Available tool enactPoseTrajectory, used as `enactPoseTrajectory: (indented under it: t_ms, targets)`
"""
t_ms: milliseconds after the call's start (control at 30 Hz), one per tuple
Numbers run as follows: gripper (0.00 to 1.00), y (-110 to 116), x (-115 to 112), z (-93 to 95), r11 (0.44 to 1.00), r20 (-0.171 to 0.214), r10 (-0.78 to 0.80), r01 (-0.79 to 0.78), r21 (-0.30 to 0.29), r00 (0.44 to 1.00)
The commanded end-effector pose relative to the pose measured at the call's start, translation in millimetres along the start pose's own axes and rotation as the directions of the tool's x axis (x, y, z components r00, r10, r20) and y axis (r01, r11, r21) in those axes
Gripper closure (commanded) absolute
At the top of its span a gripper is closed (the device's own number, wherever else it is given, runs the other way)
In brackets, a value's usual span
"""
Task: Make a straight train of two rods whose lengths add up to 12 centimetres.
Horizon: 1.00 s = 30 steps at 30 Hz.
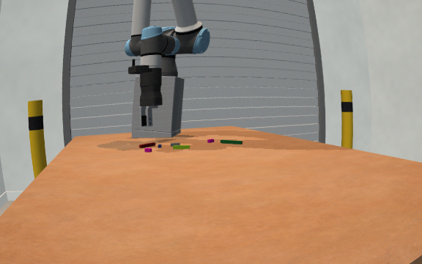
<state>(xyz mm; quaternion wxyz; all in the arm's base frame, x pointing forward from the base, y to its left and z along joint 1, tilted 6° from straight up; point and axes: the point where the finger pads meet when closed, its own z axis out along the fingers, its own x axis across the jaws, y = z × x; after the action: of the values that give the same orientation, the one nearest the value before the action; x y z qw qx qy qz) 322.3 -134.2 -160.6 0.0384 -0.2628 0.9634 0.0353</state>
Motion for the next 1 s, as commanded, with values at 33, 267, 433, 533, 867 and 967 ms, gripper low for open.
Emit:
enactPoseTrajectory:
  t_ms: [33,267,433,533,867,967]
  targets:
    - [0.46,-0.3,-0.1,4.3,1.000,0.000,0.000,0.000,0.001,1.000]
    - [0.46,-0.3,0.0,10.3,1.000,0.000,0.000,0.000,0.001,1.000]
    - [0.46,-0.3,0.0,17.7,1.000,0.000,0.000,0.000,0.001,1.000]
    - [0.46,-0.3,0.0,22.5,1.000,0.000,0.000,0.000,0.001,1.000]
    - [0.46,-0.3,0.1,35.1,1.000,0.000,0.000,0.000,0.001,1.000]
    - [0.46,-0.3,0.1,39.2,1.000,0.000,0.000,0.000,0.001,1.000]
